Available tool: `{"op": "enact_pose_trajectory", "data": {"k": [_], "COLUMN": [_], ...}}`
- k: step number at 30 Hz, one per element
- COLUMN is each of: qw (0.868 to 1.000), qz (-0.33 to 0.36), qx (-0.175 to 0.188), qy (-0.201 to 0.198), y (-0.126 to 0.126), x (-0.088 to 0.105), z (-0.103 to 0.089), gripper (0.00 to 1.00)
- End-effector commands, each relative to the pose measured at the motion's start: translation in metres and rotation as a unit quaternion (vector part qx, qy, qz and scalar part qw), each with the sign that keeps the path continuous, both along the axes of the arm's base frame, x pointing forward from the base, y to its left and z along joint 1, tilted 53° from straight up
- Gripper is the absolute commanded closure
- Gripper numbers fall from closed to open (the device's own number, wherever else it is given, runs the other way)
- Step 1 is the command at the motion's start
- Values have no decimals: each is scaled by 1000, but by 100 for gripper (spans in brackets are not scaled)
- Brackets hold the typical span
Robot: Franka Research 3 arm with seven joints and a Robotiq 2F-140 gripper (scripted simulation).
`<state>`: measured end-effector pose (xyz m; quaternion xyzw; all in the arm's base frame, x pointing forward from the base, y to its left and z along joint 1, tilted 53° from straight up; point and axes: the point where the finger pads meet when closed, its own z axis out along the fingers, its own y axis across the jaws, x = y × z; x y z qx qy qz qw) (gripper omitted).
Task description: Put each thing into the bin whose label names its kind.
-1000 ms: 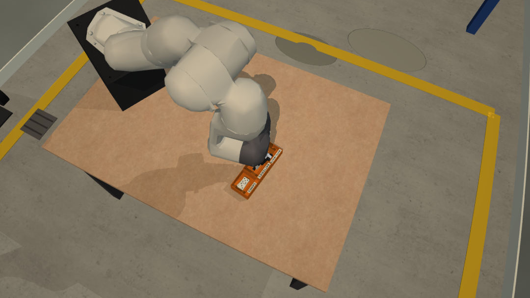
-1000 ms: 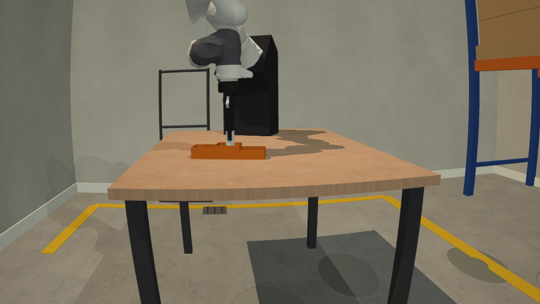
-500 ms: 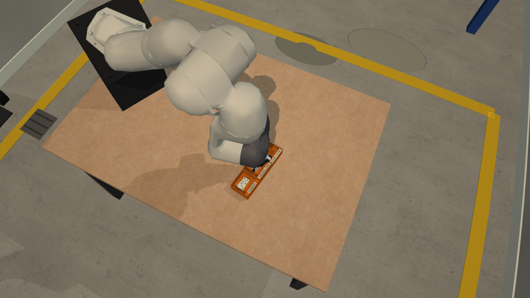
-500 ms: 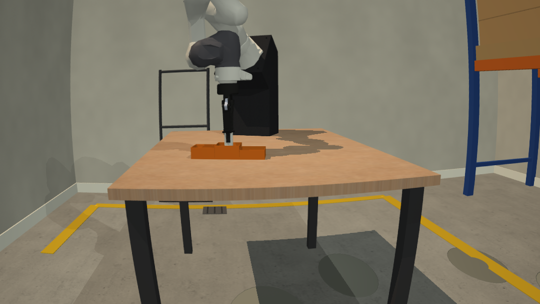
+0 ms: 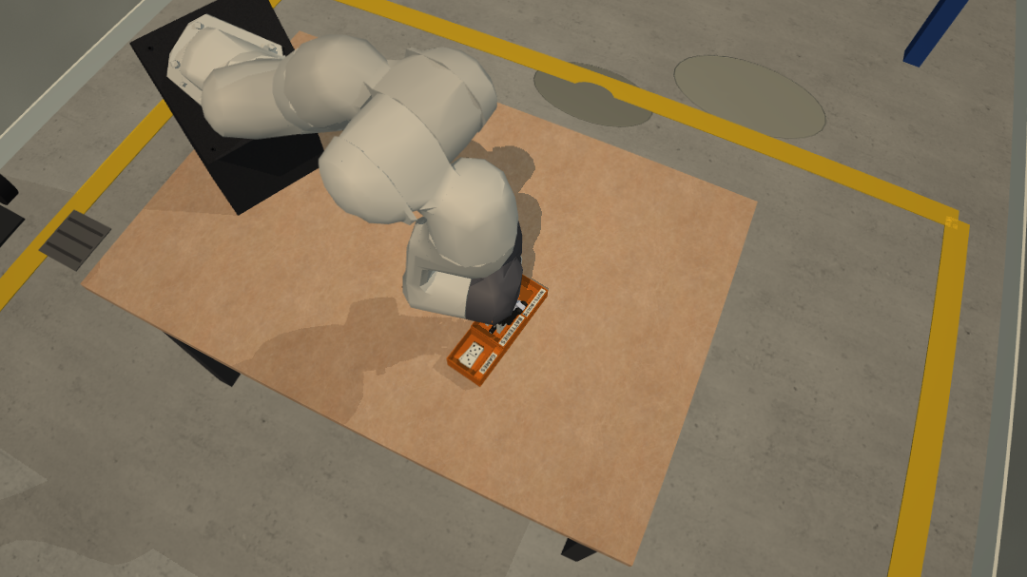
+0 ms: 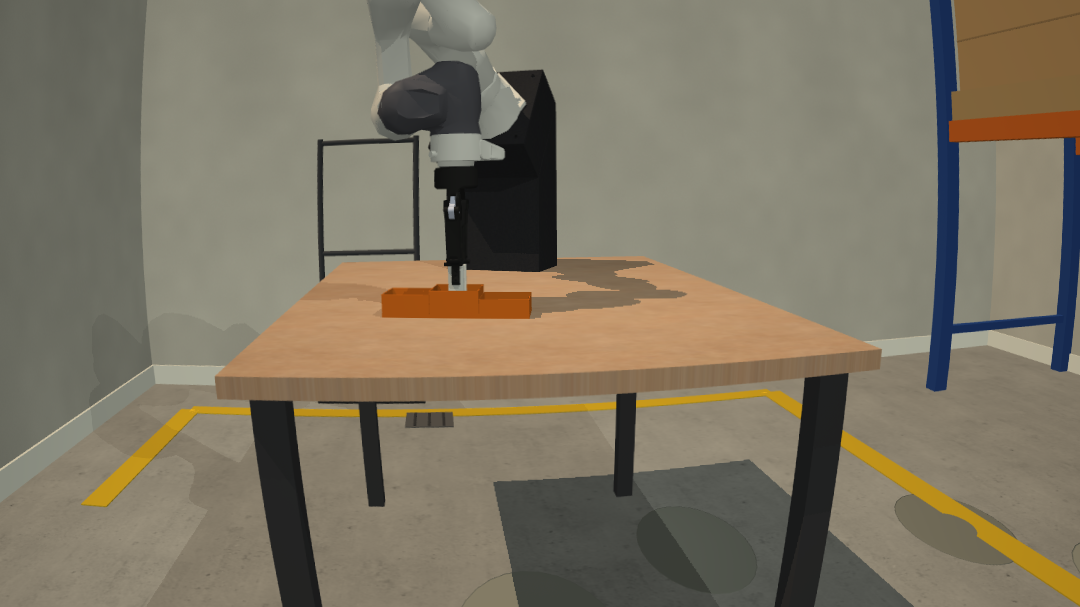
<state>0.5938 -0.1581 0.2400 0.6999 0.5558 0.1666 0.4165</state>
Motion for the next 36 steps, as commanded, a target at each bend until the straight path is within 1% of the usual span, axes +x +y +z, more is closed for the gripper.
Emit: {"op": "enact_pose_trajectory", "data": {"k": [1, 5, 31, 36], "qw": [1000, 1000, 1000, 1000], "qz": [-3, -3, -3, -3], "qx": [2, 2, 2, 2], "qy": [-3, -3, -3, -3], "y": [-1, -1, 11, 19], "x": [1, 1, -20, -35], "z": [0, 0, 18, 31], "gripper": [85, 85, 85, 85]}}
